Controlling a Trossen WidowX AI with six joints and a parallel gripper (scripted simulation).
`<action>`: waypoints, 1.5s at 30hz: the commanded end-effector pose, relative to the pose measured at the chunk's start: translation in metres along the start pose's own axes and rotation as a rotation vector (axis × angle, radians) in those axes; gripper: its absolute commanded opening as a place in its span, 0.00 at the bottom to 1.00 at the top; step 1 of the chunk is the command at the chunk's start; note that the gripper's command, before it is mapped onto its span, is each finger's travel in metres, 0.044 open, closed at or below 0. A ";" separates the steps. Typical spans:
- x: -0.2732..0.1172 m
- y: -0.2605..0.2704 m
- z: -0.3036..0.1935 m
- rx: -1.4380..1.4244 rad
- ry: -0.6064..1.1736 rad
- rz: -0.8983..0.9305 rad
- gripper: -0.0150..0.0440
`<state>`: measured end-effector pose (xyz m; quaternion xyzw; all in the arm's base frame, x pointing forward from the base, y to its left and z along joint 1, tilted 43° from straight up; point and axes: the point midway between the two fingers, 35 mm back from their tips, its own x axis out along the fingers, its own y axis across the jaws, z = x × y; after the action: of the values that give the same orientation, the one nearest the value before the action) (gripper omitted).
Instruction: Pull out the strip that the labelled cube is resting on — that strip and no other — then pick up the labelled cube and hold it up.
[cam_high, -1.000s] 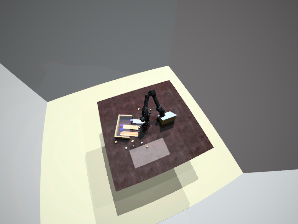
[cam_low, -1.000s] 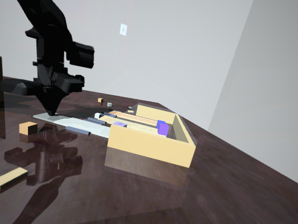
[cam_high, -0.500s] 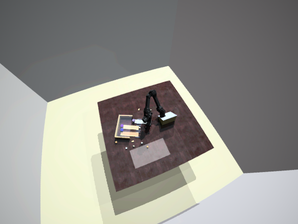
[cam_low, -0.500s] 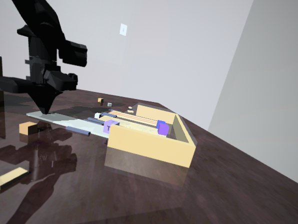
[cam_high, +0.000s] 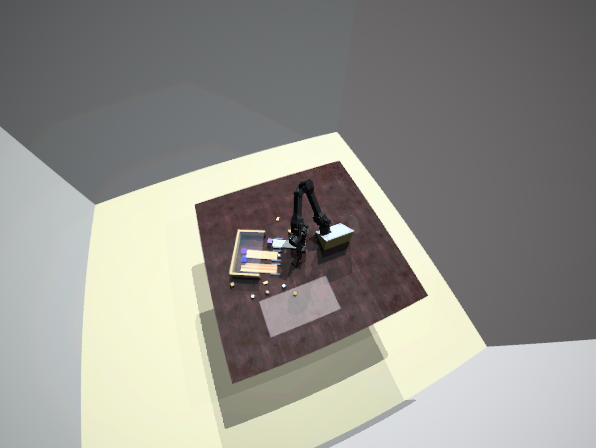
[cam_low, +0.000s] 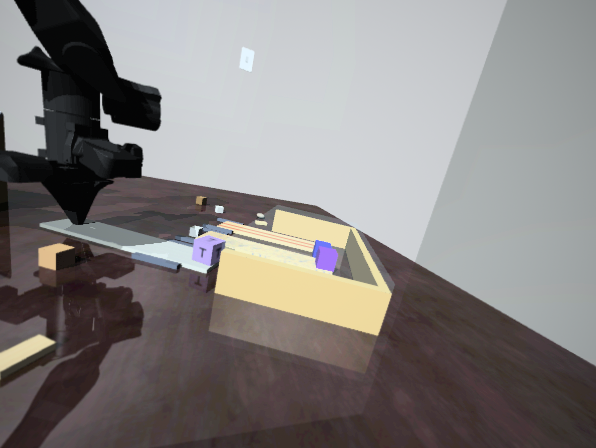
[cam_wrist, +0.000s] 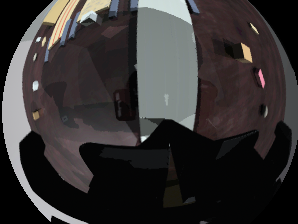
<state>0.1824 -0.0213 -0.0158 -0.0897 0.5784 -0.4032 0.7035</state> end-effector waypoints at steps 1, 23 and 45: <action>0.005 -0.006 -0.012 -0.011 0.032 -0.017 0.25; 0.005 -0.006 -0.012 -0.011 0.032 -0.017 0.25; -0.032 0.002 -0.001 -0.010 0.027 -0.010 0.25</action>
<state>0.1749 -0.0166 -0.0100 -0.0964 0.5904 -0.4064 0.6906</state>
